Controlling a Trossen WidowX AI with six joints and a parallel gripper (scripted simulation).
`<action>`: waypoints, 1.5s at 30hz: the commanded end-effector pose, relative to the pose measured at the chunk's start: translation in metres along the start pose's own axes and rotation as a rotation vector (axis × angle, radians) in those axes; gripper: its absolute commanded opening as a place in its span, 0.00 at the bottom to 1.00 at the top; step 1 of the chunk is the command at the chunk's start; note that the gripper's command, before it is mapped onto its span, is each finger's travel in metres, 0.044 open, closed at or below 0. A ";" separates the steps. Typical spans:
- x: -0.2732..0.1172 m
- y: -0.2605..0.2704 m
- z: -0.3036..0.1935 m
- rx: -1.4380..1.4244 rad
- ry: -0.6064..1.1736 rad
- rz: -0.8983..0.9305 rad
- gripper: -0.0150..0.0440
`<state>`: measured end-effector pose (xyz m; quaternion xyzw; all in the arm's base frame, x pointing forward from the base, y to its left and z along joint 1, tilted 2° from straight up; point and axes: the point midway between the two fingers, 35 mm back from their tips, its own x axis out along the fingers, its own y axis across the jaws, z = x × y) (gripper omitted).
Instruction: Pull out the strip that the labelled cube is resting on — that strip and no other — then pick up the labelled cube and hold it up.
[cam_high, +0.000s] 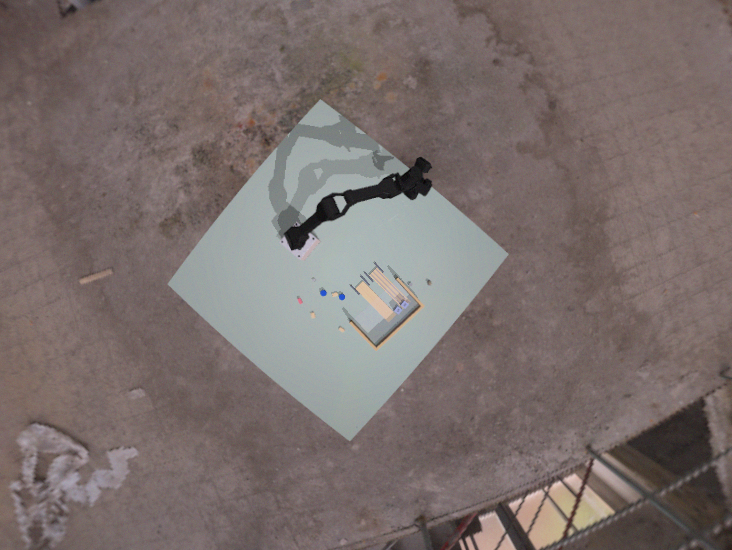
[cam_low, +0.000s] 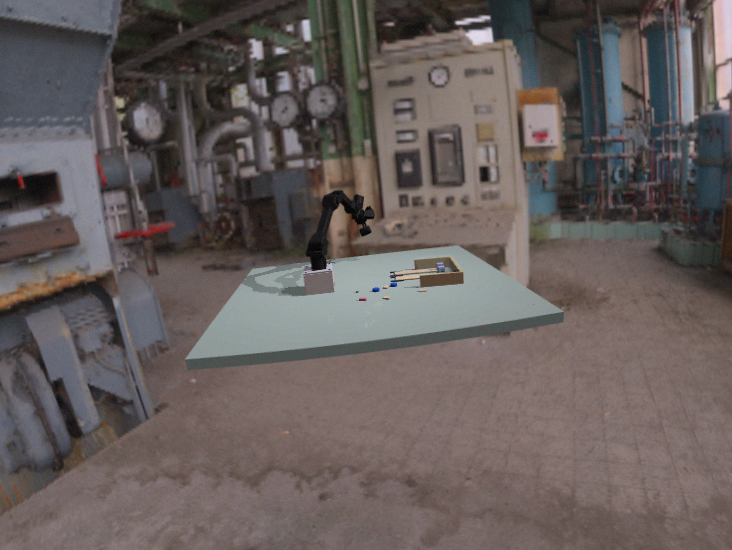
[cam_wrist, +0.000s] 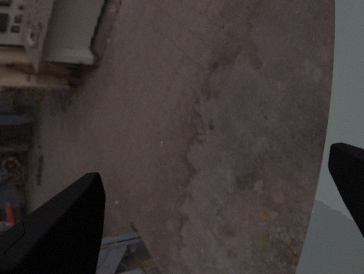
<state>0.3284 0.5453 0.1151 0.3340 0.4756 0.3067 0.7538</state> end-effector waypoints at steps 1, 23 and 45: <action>-0.002 -0.001 0.003 -0.002 -0.004 -0.002 0.93; -0.269 -0.175 0.178 -0.287 -0.413 -0.403 0.93; -0.456 -0.326 0.103 -0.438 -0.522 -0.899 0.93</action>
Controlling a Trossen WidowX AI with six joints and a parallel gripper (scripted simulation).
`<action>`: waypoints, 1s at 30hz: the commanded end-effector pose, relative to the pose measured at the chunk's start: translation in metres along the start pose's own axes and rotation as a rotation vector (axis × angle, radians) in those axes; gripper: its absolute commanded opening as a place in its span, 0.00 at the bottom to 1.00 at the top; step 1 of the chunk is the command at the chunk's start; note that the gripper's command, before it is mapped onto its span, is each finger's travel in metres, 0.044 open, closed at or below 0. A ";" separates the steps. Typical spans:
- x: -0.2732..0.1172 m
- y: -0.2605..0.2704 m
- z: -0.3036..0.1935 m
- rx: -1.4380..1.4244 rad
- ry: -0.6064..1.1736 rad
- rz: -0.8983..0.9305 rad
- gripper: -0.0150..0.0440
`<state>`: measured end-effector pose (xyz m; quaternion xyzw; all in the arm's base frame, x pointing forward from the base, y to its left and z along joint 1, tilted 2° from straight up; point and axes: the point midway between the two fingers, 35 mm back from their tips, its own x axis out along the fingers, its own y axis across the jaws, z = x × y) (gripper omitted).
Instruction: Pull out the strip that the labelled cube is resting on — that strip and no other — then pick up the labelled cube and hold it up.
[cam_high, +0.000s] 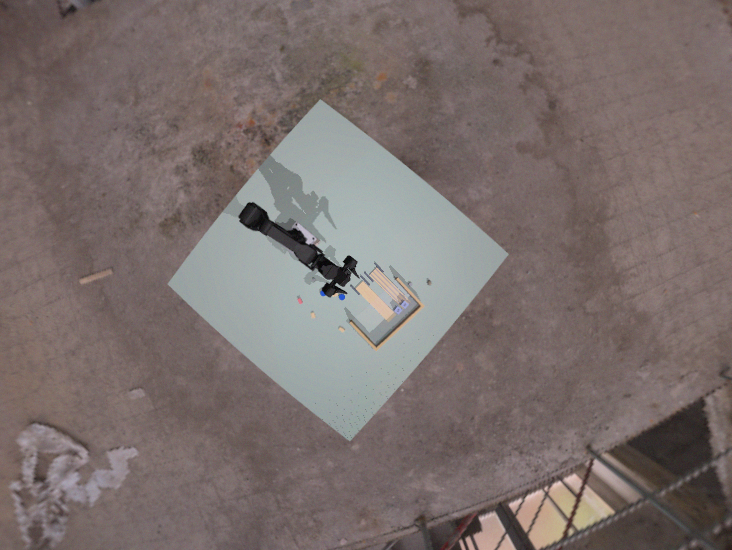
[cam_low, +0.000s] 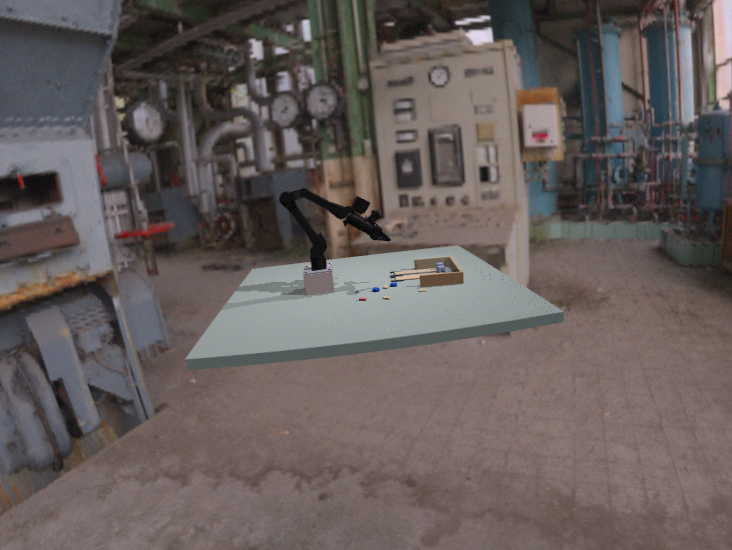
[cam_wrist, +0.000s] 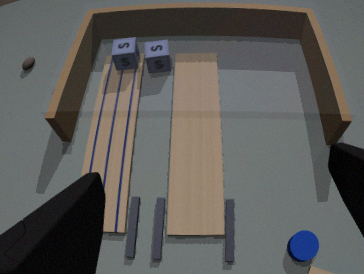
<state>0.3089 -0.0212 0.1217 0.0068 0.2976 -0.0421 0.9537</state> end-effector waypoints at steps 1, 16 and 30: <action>-0.002 -0.003 -0.001 -0.012 -0.008 -0.012 0.93; -0.002 -0.003 -0.001 -0.012 -0.008 -0.012 0.93; 0.074 0.054 0.004 0.086 0.510 0.035 0.31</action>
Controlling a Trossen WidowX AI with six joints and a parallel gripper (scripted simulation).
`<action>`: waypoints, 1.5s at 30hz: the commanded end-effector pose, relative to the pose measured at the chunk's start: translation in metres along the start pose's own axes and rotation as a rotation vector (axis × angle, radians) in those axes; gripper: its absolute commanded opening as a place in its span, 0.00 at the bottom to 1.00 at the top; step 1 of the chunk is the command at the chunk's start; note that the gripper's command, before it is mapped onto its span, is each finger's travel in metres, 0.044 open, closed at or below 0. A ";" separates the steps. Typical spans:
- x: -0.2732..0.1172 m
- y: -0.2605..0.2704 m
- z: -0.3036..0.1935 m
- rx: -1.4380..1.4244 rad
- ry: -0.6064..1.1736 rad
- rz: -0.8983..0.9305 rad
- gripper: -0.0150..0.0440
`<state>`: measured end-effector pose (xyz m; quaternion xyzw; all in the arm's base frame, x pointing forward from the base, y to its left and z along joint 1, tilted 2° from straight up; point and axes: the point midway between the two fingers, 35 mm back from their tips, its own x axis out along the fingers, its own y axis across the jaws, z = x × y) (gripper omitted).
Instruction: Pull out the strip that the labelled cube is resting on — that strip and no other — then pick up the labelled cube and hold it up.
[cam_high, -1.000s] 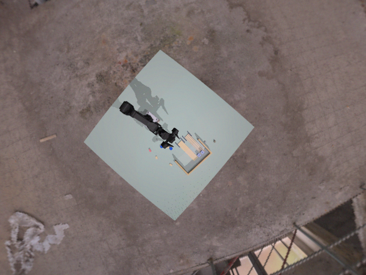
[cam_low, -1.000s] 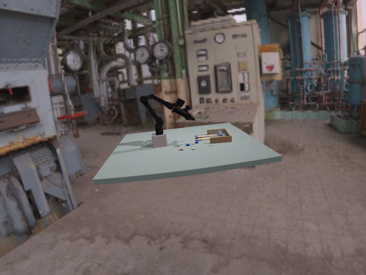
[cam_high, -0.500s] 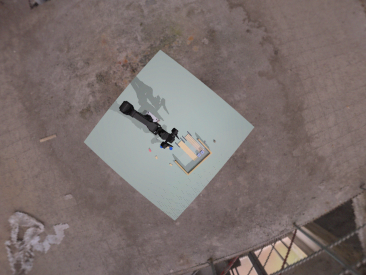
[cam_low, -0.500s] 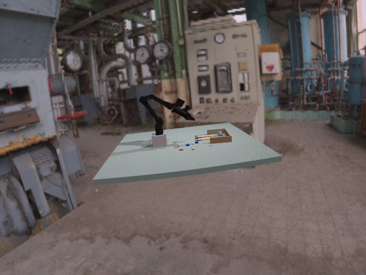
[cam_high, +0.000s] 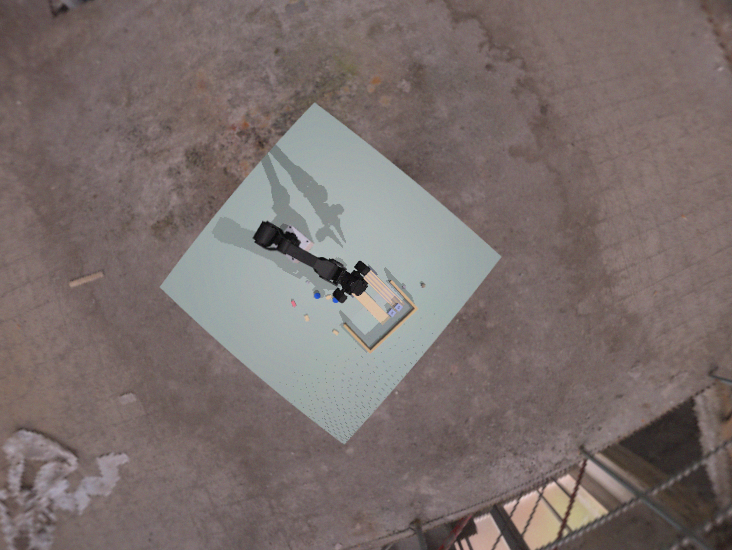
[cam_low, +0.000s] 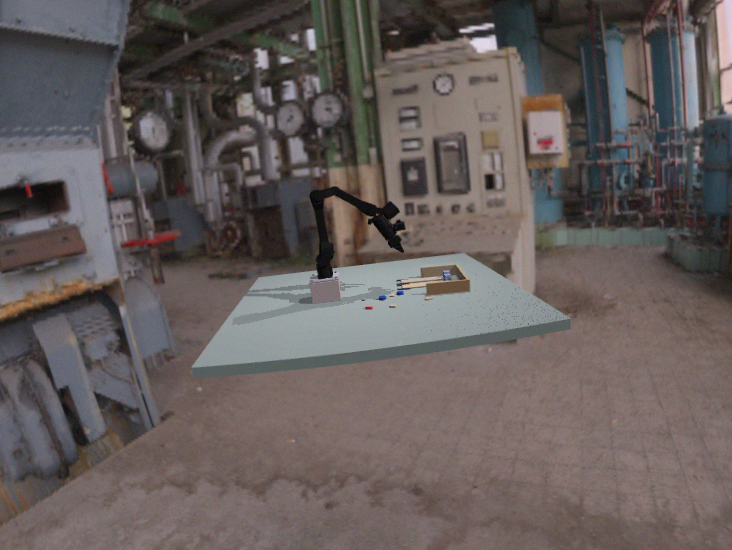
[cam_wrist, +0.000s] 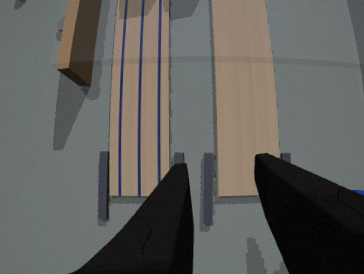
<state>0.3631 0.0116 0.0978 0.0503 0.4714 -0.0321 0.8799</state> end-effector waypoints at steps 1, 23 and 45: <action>0.027 0.020 0.001 0.031 0.169 -0.005 0.26; 0.099 0.063 -0.025 0.076 0.549 -0.098 0.25; 0.131 0.059 -0.043 0.076 0.549 -0.098 0.25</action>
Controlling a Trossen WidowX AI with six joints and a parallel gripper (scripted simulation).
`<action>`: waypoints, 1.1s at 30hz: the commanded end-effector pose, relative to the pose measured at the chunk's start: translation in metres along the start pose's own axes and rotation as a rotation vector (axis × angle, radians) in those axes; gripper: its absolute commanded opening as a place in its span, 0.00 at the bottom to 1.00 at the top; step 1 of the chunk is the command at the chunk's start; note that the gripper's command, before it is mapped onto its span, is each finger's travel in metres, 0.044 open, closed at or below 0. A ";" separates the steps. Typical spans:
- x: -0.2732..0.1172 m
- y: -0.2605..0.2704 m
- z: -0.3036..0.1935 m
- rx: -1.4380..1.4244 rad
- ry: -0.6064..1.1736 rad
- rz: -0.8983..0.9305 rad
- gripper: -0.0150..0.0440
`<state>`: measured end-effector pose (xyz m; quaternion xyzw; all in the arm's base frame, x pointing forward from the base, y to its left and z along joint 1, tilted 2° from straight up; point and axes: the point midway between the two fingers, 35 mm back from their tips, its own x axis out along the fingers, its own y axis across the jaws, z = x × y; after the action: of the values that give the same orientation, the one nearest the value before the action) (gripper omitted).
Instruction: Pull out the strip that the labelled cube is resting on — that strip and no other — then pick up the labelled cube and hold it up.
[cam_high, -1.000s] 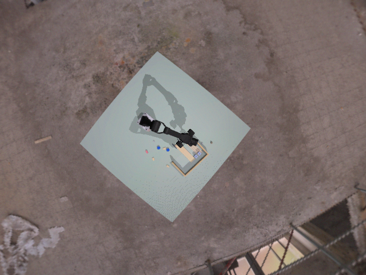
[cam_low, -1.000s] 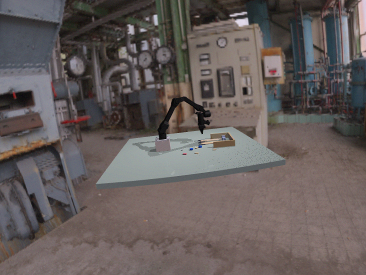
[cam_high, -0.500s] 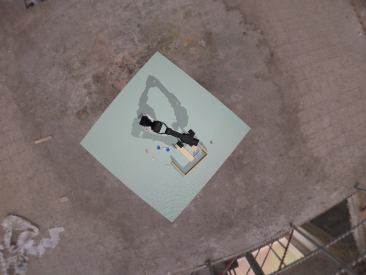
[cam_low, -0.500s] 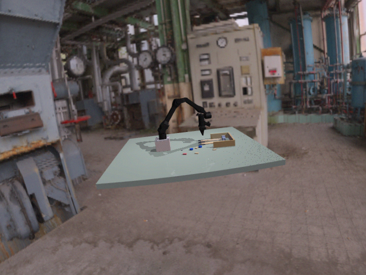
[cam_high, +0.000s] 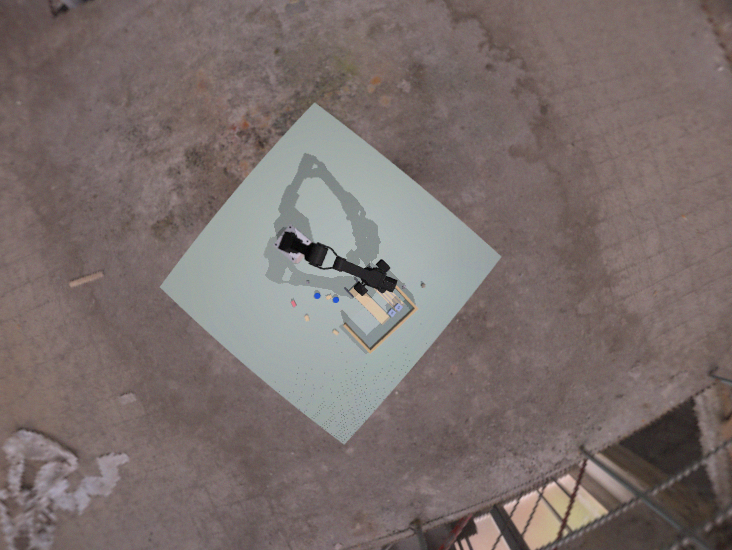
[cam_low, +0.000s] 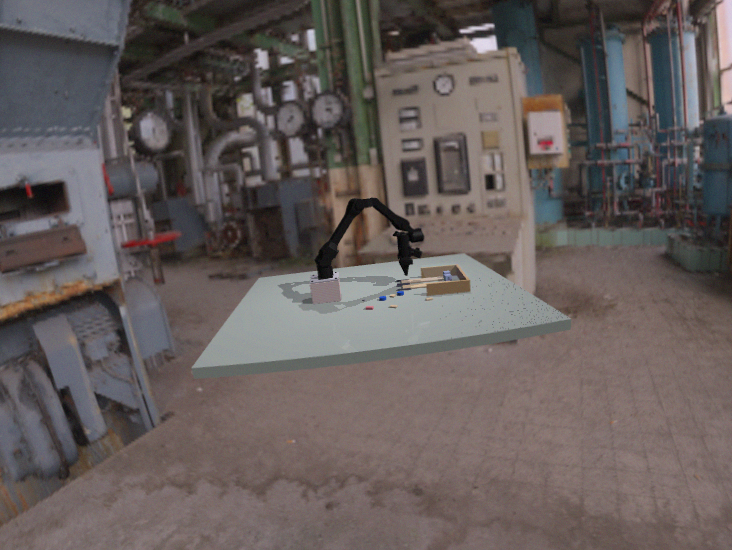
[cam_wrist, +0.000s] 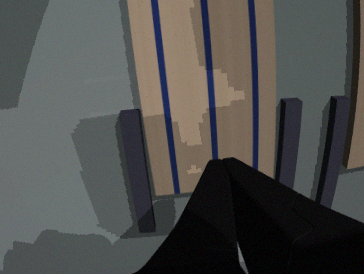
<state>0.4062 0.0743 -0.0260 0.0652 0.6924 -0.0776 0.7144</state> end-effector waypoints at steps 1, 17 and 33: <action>0.007 0.000 0.000 0.003 0.001 0.003 0.25; 0.029 -0.001 0.000 0.003 0.001 0.003 0.25; 0.029 -0.001 0.000 0.003 0.001 0.003 0.25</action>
<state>0.4070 0.0717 -0.0547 0.0673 0.6926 -0.0799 0.7137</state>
